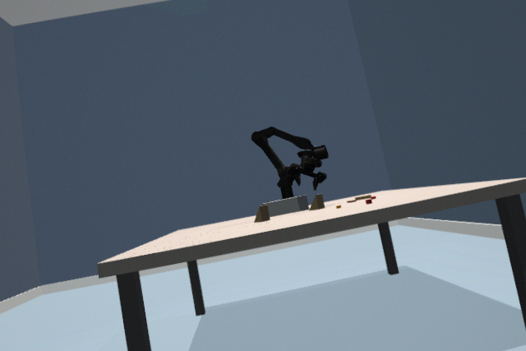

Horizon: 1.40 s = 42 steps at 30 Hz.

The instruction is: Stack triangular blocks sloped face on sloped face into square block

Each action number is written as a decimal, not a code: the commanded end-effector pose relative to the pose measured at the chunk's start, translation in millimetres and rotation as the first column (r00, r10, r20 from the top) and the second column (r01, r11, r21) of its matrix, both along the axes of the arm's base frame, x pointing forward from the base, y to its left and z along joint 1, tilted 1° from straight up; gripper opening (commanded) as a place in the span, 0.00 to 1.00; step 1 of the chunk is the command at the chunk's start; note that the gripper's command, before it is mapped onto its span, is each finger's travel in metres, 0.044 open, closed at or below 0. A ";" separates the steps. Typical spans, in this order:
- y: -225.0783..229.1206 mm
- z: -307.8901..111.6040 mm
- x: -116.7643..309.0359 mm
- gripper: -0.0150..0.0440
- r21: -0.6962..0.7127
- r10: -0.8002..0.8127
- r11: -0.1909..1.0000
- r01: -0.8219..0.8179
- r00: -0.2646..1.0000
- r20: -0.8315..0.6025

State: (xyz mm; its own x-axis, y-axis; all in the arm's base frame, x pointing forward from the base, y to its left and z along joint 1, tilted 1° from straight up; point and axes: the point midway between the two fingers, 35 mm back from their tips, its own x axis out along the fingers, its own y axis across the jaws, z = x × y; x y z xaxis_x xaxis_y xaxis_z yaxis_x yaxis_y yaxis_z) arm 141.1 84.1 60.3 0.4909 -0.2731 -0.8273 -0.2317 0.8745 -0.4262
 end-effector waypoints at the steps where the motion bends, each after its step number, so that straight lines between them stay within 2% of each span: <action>1: 0.2 0.4 0.6 0.98 -0.002 0.000 1.000 0.000 1.000 -0.002; 6: 4.4 14.6 22.2 1.00 -0.050 -0.017 0.999 0.013 0.997 -0.079; 14: -10.4 41.7 96.0 1.00 -0.142 -0.097 0.988 0.055 0.947 -0.308; 21: -54.4 47.1 157.3 1.00 -0.149 -0.135 0.986 0.070 0.860 -0.491; 28: -131.8 35.5 209.9 1.00 -0.085 -0.077 0.996 0.026 0.734 -0.675; 35: -222.2 10.2 227.7 1.00 0.049 0.032 0.999 0.011 0.620 -0.784; 42: -225.9 9.0 227.6 1.00 0.056 0.037 0.998 0.011 0.616 -0.787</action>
State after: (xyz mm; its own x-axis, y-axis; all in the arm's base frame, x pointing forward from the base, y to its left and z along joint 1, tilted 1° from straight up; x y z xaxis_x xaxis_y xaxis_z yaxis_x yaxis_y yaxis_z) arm 365.5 -142.4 69.5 -0.3536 -0.2306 -0.9065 -0.4495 0.8918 -0.0516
